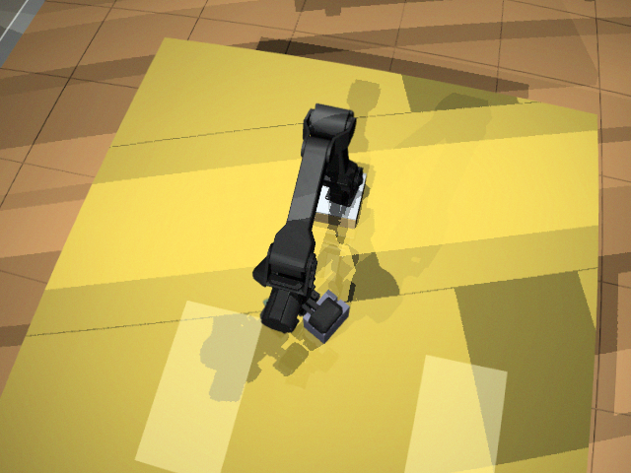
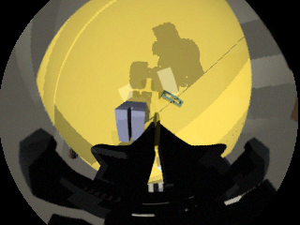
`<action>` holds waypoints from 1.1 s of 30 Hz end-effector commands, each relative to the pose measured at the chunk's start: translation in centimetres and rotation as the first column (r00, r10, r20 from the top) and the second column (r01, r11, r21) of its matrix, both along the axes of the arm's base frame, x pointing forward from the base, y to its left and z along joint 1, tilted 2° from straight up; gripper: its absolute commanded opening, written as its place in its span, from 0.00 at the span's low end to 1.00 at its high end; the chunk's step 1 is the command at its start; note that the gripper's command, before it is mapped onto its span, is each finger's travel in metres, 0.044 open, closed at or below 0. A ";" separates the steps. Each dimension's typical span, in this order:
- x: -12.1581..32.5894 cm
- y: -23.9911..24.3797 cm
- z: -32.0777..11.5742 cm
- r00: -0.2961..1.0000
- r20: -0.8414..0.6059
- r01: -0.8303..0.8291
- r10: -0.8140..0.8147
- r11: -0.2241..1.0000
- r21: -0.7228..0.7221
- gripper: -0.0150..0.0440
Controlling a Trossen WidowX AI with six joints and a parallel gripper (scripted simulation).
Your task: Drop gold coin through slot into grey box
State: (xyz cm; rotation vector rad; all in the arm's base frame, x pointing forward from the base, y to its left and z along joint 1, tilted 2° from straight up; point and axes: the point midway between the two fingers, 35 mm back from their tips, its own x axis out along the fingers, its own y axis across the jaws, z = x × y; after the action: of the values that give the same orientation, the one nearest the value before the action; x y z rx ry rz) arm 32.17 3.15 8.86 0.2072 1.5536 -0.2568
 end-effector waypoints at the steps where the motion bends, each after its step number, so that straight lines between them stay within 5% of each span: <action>1: -0.4 1.1 0.0 1.000 0.002 0.005 -0.005 1.000 0.005 0.25; 33: -1.5 5.0 -0.1 1.000 -0.001 0.011 -0.011 1.000 0.008 0.25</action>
State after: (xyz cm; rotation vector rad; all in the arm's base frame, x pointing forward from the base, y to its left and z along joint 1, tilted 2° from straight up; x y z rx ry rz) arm 30.63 8.07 8.72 0.2260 1.5553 -0.2632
